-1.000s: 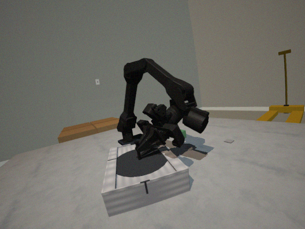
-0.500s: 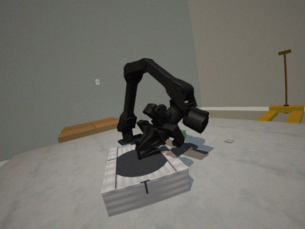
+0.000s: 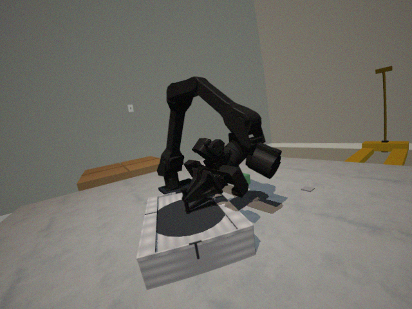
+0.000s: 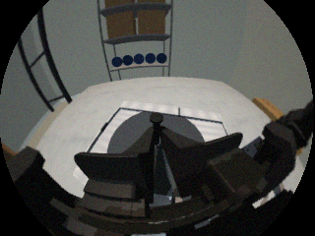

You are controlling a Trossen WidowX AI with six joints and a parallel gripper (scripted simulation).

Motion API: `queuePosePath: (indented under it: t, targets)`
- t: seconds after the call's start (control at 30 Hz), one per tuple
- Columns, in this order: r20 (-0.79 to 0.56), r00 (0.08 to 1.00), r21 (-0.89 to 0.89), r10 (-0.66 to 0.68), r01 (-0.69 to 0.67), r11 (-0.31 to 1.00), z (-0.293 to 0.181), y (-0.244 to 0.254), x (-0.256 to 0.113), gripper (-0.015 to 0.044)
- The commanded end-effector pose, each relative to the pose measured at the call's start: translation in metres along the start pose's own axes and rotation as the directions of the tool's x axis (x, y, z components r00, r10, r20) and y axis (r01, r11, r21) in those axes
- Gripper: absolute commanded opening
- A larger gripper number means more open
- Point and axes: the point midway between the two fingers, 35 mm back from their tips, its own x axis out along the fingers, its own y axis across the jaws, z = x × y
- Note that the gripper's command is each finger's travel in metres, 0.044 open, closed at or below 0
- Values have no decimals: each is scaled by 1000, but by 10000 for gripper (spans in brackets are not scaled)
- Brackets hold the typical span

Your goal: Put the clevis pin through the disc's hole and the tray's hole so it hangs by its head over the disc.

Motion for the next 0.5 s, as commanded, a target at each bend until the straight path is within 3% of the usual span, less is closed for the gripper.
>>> queuePosePath:
  t: [0.0,0.47]
  targets:
    - [-6,1000,2,-4,4,1000,-1,-1,0,0]
    - [-25,1000,-10,-9,9,1000,0,0,0,0]
